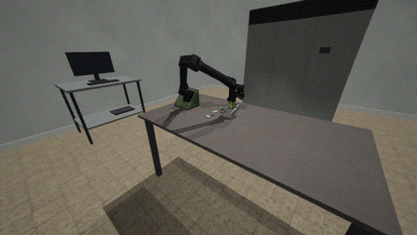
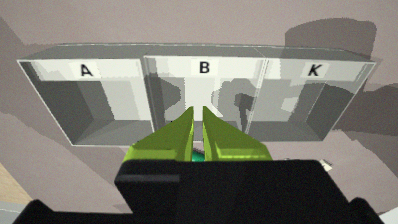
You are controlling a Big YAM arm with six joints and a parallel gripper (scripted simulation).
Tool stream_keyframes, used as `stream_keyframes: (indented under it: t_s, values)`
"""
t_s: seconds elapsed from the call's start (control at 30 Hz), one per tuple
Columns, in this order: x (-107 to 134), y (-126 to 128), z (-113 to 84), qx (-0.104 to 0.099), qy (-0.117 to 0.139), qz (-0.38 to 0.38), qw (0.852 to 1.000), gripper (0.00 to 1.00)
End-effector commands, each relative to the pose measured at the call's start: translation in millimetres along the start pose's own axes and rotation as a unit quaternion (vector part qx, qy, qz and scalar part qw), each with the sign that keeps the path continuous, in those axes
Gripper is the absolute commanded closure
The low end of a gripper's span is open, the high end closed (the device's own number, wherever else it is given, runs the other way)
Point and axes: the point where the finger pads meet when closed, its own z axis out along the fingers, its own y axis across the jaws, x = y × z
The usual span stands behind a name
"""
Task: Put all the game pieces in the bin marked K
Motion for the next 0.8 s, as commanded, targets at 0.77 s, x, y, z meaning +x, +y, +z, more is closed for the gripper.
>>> stream_keyframes:
  t_s: [0.77]
  values:
    - [-25, 9, -56.9, -0.004, -0.024, 0.011, 1.000, 0.92]
